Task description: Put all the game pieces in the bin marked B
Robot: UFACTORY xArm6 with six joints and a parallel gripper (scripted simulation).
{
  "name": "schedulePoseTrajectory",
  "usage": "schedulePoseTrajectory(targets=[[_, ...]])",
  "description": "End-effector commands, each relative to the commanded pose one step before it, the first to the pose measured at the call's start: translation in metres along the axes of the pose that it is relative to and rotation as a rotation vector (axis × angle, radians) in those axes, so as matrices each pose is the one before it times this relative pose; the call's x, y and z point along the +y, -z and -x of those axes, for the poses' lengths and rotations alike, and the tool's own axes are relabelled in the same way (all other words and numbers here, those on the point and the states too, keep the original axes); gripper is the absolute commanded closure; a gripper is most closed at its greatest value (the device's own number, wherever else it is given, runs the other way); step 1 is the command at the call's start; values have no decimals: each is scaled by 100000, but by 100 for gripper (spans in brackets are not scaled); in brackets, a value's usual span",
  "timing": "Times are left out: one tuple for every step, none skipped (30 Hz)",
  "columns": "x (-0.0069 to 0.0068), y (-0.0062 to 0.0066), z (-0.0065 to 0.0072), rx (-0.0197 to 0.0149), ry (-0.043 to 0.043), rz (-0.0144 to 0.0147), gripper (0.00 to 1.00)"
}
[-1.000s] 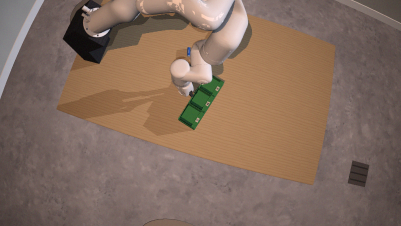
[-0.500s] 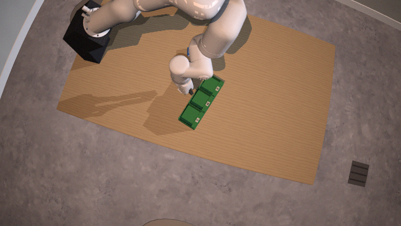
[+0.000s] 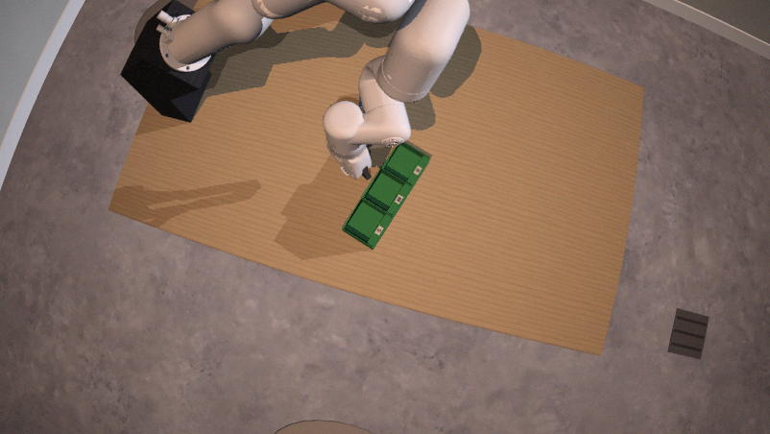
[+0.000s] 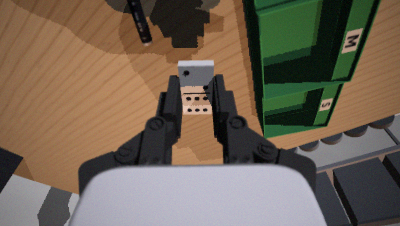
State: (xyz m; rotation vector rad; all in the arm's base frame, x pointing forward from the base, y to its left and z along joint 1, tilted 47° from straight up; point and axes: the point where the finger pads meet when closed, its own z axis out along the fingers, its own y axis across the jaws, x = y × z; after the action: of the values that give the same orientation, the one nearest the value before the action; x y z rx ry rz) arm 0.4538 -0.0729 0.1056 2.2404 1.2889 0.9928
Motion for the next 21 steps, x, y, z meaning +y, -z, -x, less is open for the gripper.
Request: schedulePoseTrajectory(targets=[[61, 90, -20, 53, 7, 72, 100], [1, 0, 0, 0, 0, 0, 100], [-4, -4, -2, -2, 0, 3, 100], [0, 0, 0, 0, 0, 0, 100], [0, 0, 0, 0, 0, 0, 100], [3, 3, 1, 1, 0, -2, 100], [0, 0, 0, 0, 0, 0, 100], [-6, 401, 2, 1, 0, 1, 100], [-5, 248, -1, 0, 0, 2, 100], [0, 0, 0, 0, 0, 0, 100], [1, 1, 0, 0, 0, 0, 100], [1, 1, 0, 0, 0, 0, 100], [-4, -4, -2, -2, 0, 3, 100], [320, 4, -511, 5, -1, 1, 100], [314, 0, -514, 3, 0, 5, 100], [314, -1, -514, 3, 0, 5, 100], [319, 3, -512, 5, -1, 2, 100], [314, 0, -514, 3, 0, 5, 100], [314, -1, -514, 3, 0, 5, 100], [161, 0, -264, 2, 0, 2, 100], [0, 0, 0, 0, 0, 0, 100]])
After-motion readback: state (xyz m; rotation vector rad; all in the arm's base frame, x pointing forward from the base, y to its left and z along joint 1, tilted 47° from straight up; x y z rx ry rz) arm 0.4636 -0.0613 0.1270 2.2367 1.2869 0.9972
